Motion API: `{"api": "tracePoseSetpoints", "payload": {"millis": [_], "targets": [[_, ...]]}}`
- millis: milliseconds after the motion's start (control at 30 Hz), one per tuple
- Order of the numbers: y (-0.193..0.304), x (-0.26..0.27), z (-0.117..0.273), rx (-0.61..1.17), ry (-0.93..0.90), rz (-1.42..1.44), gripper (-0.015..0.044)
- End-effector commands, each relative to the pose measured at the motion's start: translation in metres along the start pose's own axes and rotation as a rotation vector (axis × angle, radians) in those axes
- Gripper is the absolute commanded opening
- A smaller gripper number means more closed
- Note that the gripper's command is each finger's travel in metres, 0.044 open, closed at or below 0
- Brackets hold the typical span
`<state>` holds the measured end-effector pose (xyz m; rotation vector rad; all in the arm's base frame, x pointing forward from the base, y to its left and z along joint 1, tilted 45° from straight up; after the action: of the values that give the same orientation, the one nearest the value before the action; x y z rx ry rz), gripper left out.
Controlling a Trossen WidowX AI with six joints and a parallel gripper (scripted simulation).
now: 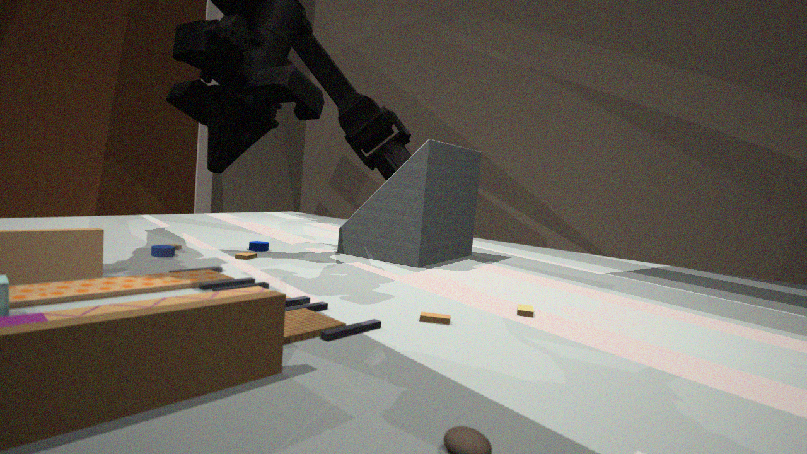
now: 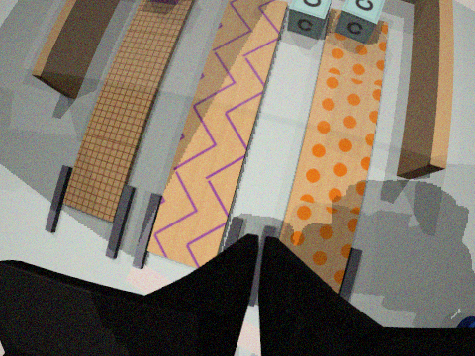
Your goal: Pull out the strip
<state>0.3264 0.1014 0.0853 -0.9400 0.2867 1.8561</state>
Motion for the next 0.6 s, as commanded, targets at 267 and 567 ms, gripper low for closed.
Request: {"api": "tracePoseSetpoints", "payload": {"millis": [267,567], "targets": [[-0.0084,-0.0401,-0.0444,0.399,0.006,-0.106,0.0],[-0.0071,-0.0396,-0.0462,0.399,0.005,-0.106,0.0]]}}
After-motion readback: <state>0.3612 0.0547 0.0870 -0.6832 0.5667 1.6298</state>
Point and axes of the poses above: the point midway between the two fingers, 35 mm back from their tips, its own z axis back along the fingers, its own x axis across the jaws, y = z × x, the point moved 8 cm from there along z, back along the fingers, and after that the axes turned 11 degrees about z, right-handed, at the moved point
